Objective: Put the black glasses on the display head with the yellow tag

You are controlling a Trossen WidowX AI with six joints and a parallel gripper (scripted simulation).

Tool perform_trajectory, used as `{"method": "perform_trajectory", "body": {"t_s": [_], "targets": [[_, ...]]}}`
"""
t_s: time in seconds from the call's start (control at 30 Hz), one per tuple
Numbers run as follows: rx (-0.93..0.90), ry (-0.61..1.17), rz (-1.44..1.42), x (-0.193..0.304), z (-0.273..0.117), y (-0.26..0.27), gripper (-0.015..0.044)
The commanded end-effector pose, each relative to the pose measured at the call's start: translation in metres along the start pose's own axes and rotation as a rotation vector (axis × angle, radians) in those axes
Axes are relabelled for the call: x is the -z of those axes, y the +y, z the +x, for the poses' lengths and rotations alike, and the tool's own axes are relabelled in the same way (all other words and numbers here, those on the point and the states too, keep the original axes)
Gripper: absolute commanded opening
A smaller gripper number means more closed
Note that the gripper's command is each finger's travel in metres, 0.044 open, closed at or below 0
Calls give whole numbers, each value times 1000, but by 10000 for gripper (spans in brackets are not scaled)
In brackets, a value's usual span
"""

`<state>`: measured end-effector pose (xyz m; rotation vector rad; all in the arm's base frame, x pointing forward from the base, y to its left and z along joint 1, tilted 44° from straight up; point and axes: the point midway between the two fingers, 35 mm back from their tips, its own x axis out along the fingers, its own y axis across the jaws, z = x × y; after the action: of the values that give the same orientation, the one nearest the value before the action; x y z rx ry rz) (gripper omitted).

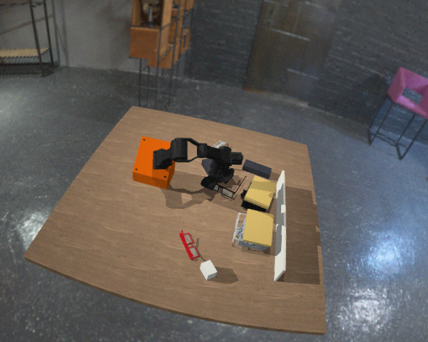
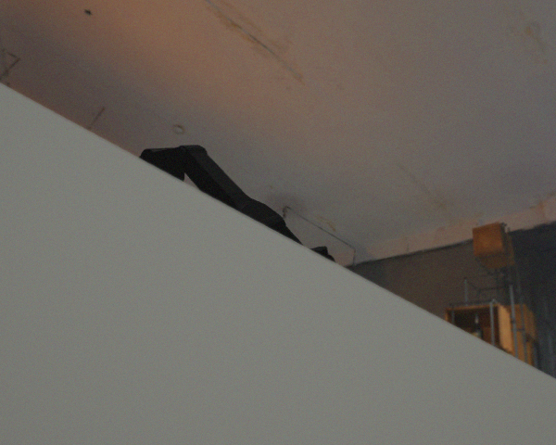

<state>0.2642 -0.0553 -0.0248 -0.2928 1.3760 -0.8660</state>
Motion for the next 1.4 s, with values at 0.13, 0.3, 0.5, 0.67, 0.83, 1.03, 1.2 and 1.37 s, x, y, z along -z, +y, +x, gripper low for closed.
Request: {"method": "perform_trajectory", "body": {"t_s": [0.13, 0.3, 0.5, 0.67, 0.83, 1.03, 1.2, 1.37], "targets": [[6, -3, -3, 1, 7, -1, 0], [7, -3, -3, 1, 12, -2, 0], [9, -3, -3, 2, 17, -3, 0], [10, -3, -3, 3, 22, -4, 0], [5, -1, 1, 2, 21, -3, 79], [5, -1, 1, 2, 21, -3, 107], [6, -1, 0, 2, 20, -2, 107], [6, -2, 0, 2, 18, 1, 107]]}}
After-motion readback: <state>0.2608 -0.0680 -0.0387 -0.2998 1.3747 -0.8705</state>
